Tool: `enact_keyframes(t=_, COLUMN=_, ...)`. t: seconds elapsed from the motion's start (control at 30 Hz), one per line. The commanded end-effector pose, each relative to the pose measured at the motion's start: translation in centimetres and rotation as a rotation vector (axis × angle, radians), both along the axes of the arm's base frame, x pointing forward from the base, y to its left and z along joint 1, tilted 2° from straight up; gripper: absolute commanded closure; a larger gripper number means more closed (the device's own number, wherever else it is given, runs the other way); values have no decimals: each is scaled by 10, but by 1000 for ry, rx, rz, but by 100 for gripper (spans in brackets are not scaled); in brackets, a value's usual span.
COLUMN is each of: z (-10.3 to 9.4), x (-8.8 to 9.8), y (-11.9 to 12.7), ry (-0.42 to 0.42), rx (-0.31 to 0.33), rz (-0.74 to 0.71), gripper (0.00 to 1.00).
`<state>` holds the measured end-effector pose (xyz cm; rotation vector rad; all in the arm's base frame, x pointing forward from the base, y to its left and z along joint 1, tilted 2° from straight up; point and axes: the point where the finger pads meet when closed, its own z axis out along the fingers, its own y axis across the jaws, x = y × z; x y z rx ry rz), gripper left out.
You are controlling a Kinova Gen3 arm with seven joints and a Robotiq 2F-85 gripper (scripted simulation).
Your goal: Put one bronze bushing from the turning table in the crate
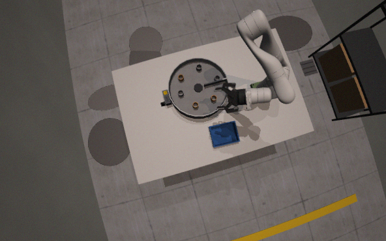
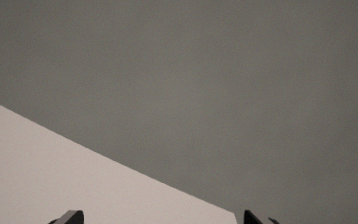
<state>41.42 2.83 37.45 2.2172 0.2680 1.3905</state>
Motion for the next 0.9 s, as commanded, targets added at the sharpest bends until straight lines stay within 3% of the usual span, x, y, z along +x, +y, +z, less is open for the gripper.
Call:
enact_keyframes(t=0.0, z=1, x=0, y=0, ry=43, rx=17, rz=-1, gripper=0)
enact_keyframes(t=0.13, z=2, x=-2, y=1, ry=218, rx=83, rz=-4, gripper=0)
enact_keyframes(t=0.53, z=2, x=-2, y=1, ry=218, rx=83, rz=-4, gripper=0)
enact_keyframes(t=0.7, z=5, x=-4, y=4, ry=425, rx=166, rz=-8, gripper=0)
enact_keyframes(t=0.87, z=5, x=-4, y=4, ry=425, rx=166, rz=-8, gripper=0)
